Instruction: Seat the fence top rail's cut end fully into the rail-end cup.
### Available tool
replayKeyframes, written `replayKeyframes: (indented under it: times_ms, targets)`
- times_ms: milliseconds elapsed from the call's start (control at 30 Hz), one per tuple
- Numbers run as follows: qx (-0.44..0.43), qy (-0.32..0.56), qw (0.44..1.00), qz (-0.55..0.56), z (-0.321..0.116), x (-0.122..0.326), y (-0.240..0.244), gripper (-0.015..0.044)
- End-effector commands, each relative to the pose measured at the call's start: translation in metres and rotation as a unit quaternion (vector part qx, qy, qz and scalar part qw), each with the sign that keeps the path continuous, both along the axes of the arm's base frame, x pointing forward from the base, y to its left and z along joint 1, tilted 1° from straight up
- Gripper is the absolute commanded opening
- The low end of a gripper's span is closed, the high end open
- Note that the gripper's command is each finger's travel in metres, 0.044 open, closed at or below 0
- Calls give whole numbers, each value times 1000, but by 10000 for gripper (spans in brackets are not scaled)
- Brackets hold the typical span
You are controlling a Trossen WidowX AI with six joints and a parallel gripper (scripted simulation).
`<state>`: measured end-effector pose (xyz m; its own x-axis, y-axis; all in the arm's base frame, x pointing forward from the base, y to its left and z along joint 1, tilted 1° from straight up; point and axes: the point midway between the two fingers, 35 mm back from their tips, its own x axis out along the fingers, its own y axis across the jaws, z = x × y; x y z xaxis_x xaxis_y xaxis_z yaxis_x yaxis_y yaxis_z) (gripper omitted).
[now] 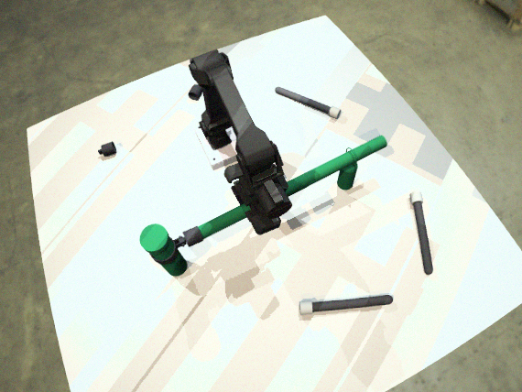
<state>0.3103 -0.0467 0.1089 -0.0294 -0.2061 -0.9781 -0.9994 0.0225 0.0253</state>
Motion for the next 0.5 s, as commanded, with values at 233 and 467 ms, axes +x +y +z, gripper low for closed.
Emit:
replayKeyframes:
  times_ms: [233,467]
  targets:
    - [-7,-2,1000,1,6,1,-4,0]
    - [-7,-2,1000,1,7,1,-4,0]
